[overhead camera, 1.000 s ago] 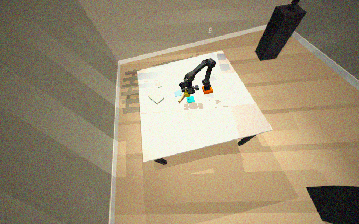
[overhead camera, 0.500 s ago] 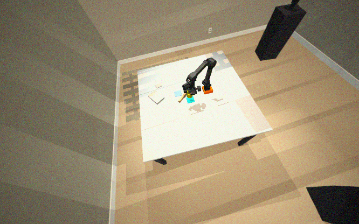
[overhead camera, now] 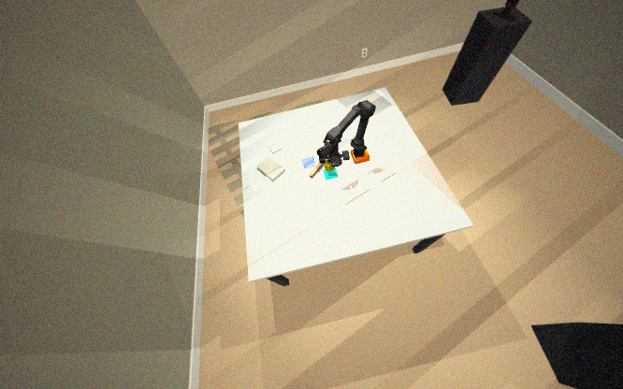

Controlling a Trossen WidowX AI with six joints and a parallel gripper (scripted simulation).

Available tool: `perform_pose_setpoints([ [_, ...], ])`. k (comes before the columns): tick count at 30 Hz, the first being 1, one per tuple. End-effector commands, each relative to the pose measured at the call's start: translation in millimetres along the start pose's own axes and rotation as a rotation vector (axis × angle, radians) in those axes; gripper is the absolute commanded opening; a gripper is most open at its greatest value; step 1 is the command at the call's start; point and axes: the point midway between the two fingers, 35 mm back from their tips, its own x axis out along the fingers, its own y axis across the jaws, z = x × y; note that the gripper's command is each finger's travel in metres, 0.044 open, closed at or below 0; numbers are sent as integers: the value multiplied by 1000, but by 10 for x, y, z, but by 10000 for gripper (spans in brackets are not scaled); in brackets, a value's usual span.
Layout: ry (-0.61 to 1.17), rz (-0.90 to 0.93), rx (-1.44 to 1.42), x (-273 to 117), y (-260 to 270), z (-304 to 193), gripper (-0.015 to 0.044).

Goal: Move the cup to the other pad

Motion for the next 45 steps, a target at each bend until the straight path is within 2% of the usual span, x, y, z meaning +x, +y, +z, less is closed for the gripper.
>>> perform_pose_setpoints([
  [1,5,0,6,59,2,-5,0],
  [34,5,0,6,461,27,-5,0],
  [45,1,1,0,443,25,2,0],
])
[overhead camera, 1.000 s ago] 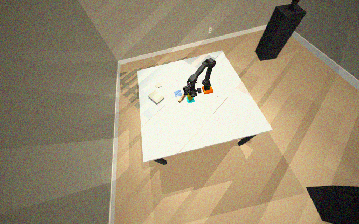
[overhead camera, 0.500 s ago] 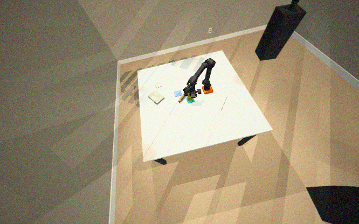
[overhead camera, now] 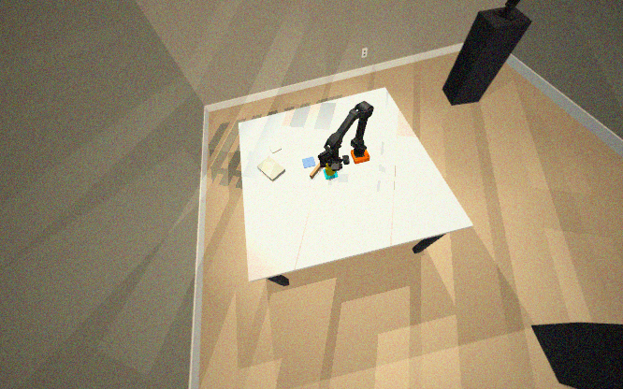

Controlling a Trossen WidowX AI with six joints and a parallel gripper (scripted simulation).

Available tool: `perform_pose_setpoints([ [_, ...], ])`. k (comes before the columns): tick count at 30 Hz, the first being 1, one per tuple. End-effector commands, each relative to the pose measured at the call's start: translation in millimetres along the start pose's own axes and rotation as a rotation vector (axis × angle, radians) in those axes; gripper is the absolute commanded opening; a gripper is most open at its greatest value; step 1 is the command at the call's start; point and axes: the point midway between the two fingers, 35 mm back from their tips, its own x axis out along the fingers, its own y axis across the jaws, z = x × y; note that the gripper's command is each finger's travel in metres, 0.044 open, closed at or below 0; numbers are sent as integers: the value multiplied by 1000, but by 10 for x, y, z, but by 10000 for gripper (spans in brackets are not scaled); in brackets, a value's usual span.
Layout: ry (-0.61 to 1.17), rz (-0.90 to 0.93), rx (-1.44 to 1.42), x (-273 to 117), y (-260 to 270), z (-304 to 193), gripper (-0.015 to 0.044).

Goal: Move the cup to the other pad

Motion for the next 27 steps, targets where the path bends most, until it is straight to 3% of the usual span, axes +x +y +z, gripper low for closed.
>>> perform_pose_setpoints([
  [1,0,0,0,-2,0,0,0],
  [4,0,0,0,-2,0,0,0],
  [10,0,0,0,-2,0,0,146],
  [27,1,0,1,-117,-10,7,146],
])
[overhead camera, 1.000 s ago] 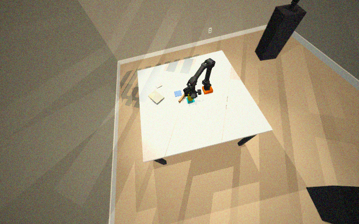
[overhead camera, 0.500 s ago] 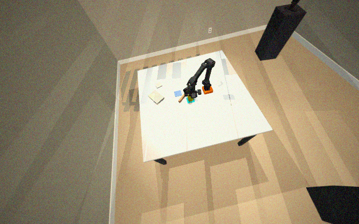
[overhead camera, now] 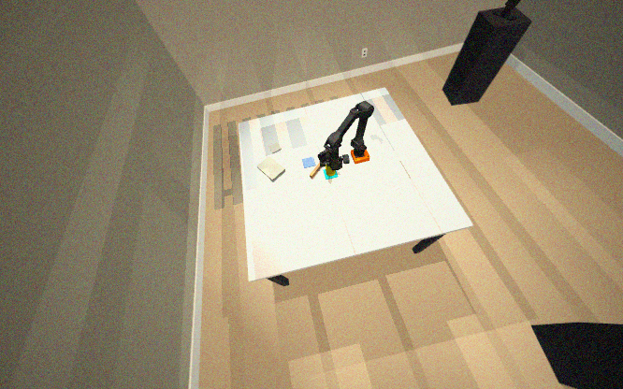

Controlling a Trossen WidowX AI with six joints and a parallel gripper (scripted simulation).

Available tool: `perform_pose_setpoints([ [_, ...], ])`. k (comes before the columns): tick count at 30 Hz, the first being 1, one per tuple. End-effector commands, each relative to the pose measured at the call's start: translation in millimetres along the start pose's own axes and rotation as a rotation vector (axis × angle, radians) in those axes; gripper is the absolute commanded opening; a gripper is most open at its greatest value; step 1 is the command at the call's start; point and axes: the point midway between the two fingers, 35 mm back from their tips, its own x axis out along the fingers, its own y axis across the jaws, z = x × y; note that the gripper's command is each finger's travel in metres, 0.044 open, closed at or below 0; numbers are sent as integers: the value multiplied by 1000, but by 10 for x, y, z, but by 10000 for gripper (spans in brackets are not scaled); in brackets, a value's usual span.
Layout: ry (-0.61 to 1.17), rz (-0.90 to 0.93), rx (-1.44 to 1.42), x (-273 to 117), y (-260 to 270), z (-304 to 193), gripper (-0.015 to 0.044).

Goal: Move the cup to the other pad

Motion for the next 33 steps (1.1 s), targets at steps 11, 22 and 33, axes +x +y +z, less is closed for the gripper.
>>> perform_pose_setpoints([
  [11,3,0,4,-170,-9,8,146],
  [22,4,0,6,-298,-13,14,146],
  [33,0,0,1,-372,-13,28,173],
])
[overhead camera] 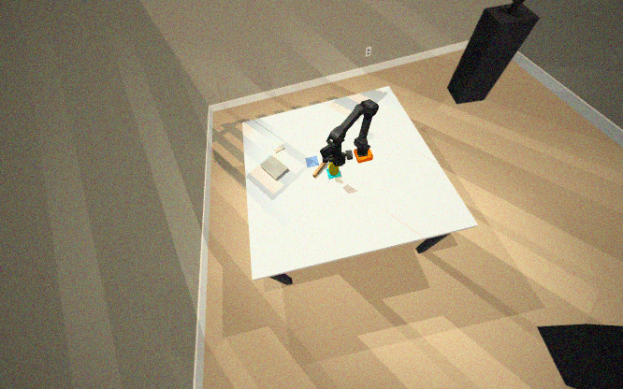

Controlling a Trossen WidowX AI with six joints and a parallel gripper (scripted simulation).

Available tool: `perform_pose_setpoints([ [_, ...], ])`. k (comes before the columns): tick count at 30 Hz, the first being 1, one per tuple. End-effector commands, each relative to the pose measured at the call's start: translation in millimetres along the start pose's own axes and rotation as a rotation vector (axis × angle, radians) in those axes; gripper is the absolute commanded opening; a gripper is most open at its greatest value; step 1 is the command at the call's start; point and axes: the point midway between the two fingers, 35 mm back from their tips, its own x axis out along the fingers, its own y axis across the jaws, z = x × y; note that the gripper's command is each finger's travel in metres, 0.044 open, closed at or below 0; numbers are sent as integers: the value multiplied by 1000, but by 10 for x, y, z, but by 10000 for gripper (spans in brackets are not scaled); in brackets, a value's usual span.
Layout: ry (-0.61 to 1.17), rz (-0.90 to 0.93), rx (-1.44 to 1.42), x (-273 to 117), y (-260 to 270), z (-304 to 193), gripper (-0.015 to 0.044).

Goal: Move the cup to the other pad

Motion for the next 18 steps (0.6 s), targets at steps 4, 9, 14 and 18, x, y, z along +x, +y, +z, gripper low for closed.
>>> perform_pose_setpoints([
  [4,0,1,0,7,2,-2,278],
  [9,1,1,0,-9,0,0,409],
  [14,1,1,1,-133,-11,8,440],
  [18,2,0,2,-261,-18,14,440],
])
